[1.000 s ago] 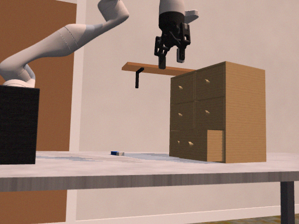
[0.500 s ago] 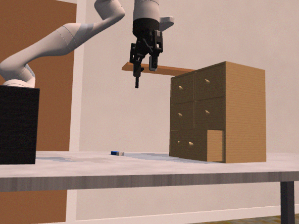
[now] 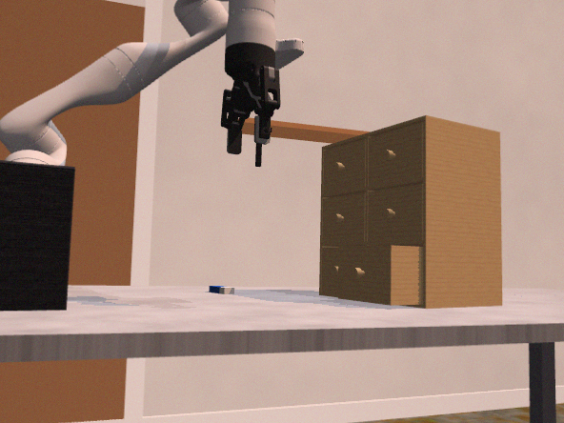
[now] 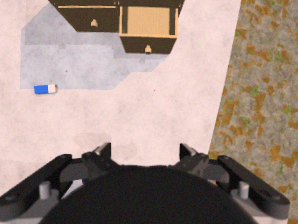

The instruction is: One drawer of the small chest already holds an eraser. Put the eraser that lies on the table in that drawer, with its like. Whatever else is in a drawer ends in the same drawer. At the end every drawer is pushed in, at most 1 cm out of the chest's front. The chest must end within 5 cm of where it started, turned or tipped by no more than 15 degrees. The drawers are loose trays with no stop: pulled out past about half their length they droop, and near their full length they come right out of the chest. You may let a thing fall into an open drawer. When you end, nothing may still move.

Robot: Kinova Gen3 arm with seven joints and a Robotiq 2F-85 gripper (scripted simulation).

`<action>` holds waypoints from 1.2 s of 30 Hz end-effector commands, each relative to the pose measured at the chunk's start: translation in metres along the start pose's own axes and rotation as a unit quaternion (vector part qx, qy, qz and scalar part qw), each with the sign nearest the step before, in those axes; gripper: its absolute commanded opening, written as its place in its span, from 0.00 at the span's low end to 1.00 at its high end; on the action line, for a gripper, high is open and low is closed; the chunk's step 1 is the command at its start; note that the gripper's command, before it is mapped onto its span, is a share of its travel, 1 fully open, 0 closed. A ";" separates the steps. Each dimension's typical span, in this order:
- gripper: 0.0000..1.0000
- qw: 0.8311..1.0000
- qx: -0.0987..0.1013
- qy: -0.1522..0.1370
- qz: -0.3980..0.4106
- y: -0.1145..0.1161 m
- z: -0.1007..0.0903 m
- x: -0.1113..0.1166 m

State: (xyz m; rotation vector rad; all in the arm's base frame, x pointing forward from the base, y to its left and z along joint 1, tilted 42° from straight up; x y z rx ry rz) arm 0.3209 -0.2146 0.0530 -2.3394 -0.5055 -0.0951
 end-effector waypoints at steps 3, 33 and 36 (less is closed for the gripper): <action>1.00 1.000 -0.009 0.005 -0.002 0.003 -0.002 -0.004; 1.00 0.959 -0.065 0.274 -0.002 0.006 0.052 0.011; 1.00 0.947 -0.073 0.312 -0.002 0.007 0.060 0.014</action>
Point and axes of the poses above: the point where the finger pads meet when closed, its own z axis out along the fingers, its own y axis across the jaws, x = y × z, the point moved 4 cm from there along -z, back along the fingers, and after that the axes turned 12 degrees about -z, right-handed, at the moved point
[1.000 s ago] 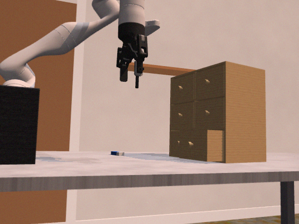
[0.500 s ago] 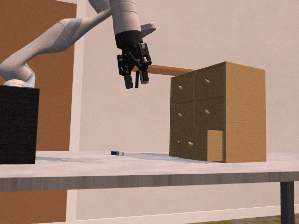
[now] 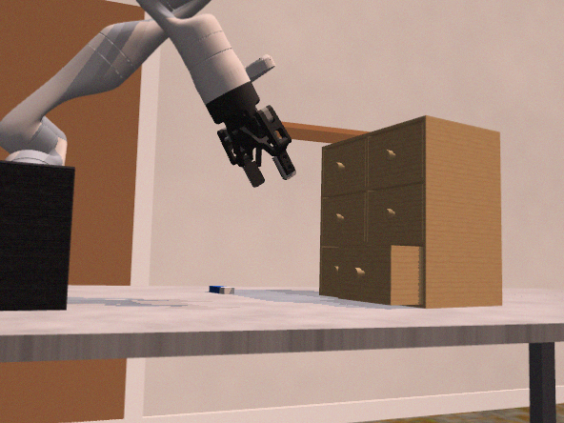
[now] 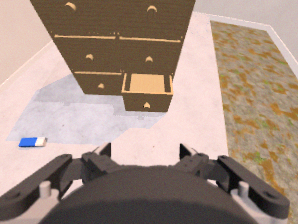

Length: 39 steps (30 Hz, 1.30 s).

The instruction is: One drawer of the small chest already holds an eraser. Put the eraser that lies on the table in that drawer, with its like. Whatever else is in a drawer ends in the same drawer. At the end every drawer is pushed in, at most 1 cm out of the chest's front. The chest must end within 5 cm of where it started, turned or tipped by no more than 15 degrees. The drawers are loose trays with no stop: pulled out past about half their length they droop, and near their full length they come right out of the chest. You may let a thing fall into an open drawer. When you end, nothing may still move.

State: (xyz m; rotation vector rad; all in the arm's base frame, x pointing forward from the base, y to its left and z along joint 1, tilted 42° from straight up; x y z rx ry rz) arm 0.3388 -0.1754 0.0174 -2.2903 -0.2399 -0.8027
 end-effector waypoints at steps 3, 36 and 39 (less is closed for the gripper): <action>1.00 0.997 -0.019 0.069 0.008 0.001 0.012 -0.014; 1.00 0.952 -0.068 0.298 0.004 -0.003 0.070 -0.027; 1.00 0.951 -0.068 0.301 0.004 -0.003 0.070 -0.027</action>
Point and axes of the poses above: the point where the finger pads meet when closed, its own z axis out along the fingers, its own y axis across the jaws, x = y × z, the point moved 4 cm from there along -z, back along the fingers, and after that the axes turned 12 degrees about -z, right-handed, at the moved point
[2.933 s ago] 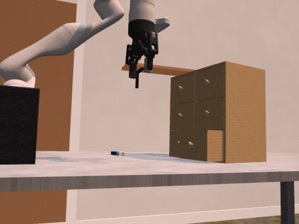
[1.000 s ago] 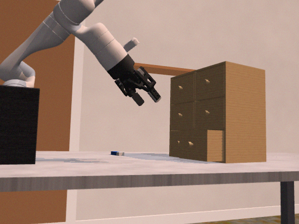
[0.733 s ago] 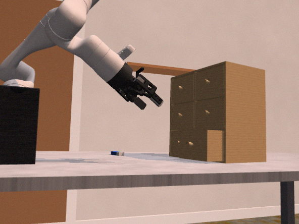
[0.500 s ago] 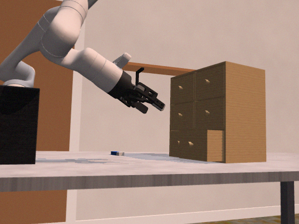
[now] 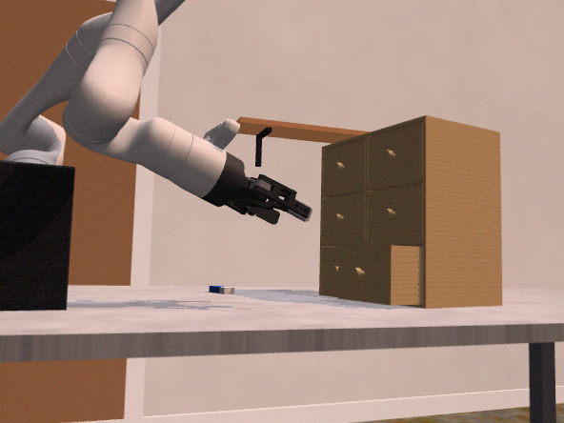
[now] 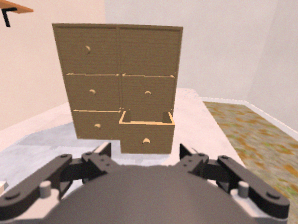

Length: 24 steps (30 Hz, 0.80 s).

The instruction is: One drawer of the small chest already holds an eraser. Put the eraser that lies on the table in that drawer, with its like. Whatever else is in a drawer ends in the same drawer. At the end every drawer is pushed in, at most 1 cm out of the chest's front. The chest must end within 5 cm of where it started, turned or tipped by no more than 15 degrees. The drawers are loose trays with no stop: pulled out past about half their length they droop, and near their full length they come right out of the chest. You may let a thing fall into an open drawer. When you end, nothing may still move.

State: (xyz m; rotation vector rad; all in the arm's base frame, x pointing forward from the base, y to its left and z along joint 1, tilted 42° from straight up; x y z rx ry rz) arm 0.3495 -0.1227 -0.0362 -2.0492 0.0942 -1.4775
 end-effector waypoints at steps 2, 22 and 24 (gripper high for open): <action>1.00 1.000 -0.006 0.009 -0.001 0.003 0.000 0.000; 0.00 1.000 -0.006 0.009 -0.003 0.003 0.000 0.001; 0.00 1.000 -0.006 0.009 -0.003 0.003 0.000 0.001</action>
Point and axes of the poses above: the point where the finger pads meet when closed, its own z axis out along the fingers, its own y axis across the jaws, x = y × z, the point moved 4 cm from there along -z, back along the fingers, and after that the axes turned 12 degrees about -z, right-handed, at the moved point
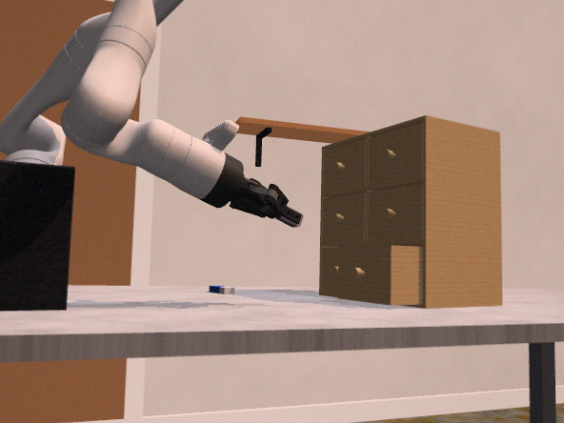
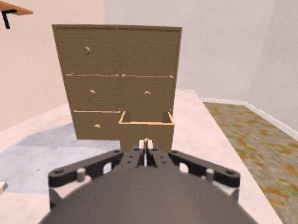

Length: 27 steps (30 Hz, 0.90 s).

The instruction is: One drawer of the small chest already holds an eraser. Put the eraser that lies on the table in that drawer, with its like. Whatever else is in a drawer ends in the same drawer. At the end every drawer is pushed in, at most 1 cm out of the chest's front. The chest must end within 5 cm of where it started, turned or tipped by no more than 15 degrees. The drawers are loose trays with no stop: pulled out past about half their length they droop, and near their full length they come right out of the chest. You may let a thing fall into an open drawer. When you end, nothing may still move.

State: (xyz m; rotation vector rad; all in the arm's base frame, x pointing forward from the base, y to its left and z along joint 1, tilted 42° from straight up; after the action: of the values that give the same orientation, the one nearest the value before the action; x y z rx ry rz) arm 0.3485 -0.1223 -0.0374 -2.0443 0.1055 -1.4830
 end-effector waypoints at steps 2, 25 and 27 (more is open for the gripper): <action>0.00 1.000 -0.004 0.005 -0.006 0.003 0.000 0.003; 0.00 1.000 -0.006 0.004 -0.005 -0.003 0.063 -0.035; 0.00 1.000 -0.006 0.004 -0.005 -0.004 0.071 -0.040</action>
State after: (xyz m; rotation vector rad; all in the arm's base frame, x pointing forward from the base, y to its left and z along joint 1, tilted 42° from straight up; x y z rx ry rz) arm 0.3896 -0.0869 -0.0701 -2.0449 0.1257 -1.5138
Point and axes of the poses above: the point where the finger pads meet when closed, its own z axis out along the fingers, its own y axis across the jaws, x = y × z, the point moved 4 cm from there along -z, back along the fingers, and after that the axes turned 12 degrees about -z, right-handed, at the moved point
